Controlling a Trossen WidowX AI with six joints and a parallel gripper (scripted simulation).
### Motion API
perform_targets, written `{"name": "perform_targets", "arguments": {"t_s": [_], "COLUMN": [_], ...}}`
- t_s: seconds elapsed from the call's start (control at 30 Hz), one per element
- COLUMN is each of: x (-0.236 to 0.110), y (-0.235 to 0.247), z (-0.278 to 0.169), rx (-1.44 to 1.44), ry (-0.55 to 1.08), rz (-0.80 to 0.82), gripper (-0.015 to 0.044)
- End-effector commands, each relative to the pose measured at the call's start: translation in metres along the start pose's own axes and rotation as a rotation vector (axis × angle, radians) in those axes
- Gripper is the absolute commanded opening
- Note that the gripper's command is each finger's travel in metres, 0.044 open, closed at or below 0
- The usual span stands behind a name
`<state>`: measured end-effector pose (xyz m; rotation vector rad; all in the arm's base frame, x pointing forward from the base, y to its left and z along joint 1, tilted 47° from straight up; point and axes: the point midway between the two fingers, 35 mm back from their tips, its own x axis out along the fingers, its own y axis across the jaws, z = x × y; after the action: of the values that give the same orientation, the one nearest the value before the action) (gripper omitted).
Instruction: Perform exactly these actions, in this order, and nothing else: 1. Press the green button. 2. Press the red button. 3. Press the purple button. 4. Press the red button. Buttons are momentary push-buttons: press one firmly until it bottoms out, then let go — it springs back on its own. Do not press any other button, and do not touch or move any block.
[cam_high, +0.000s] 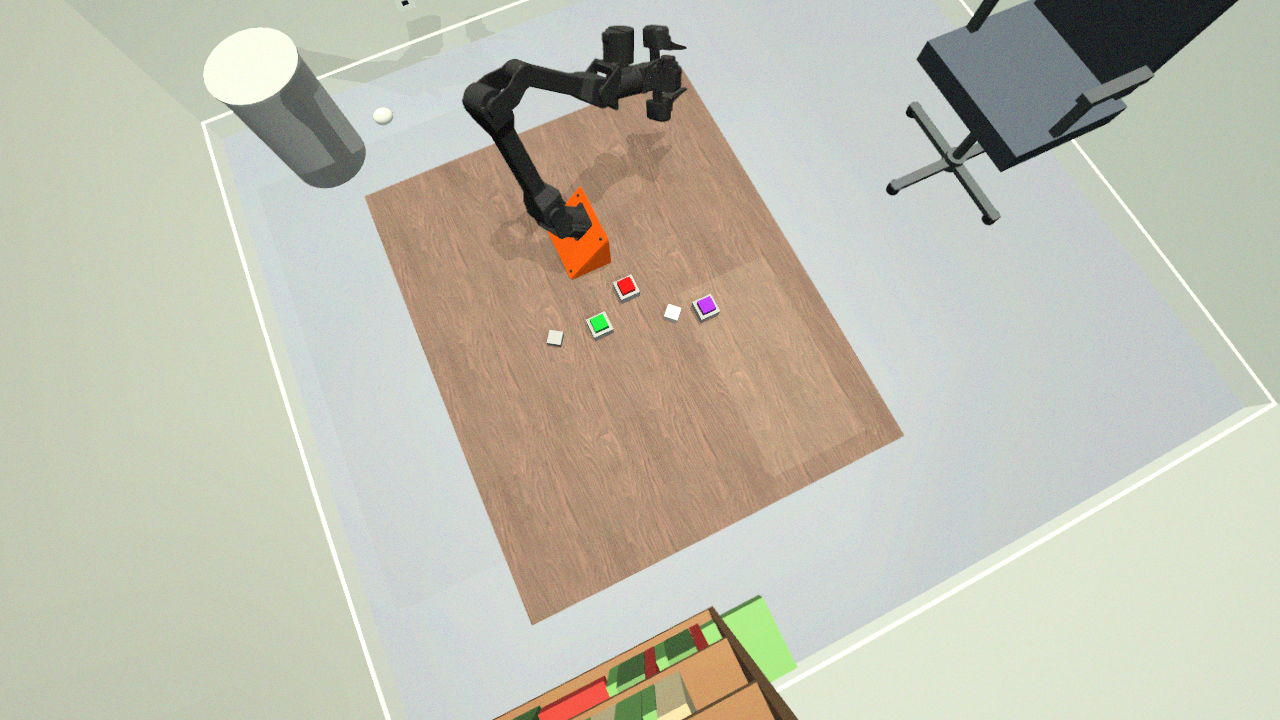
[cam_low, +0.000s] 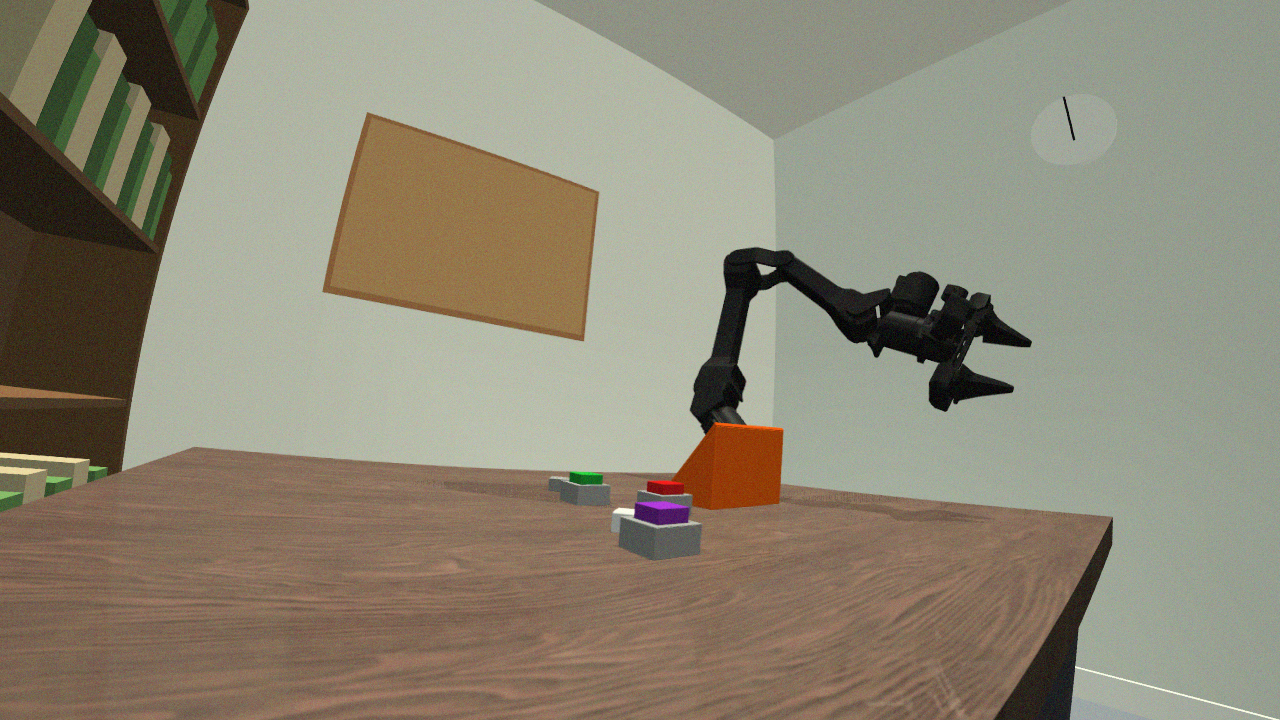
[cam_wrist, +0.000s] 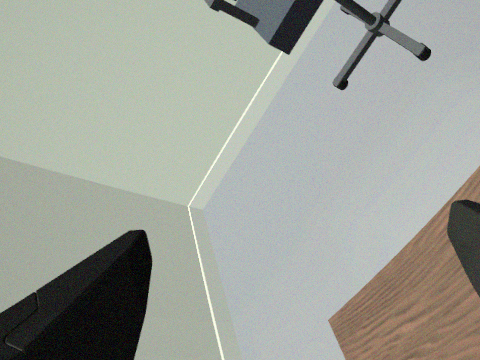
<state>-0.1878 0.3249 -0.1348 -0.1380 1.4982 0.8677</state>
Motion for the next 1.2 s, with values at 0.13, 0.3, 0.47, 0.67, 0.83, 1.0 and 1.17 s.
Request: {"name": "perform_targets", "arguments": {"t_s": [0.13, 0.3, 0.47, 0.67, 0.83, 1.0, 1.17], "x": [-0.013, -0.040, -0.077, -0.133, -0.188, -0.248, -0.311], "y": [-0.021, -0.057, -0.103, -0.164, -0.217, -0.268, -0.311], "z": [0.070, 0.138, 0.191, 0.235, 0.252, 0.252, 0.235], "rx": [0.062, 0.132, 0.202, 0.288, 0.362, 0.438, 0.514], "ry": [-0.111, -0.201, -0.251, -0.259, -0.218, -0.135, -0.009], "rz": [-0.130, -0.290, -0.460, -0.667, -0.837, -0.993, -1.125], "gripper": [0.0400, 0.0400, 0.0400, 0.0400, 0.0400, 0.0400, 0.0400]}}
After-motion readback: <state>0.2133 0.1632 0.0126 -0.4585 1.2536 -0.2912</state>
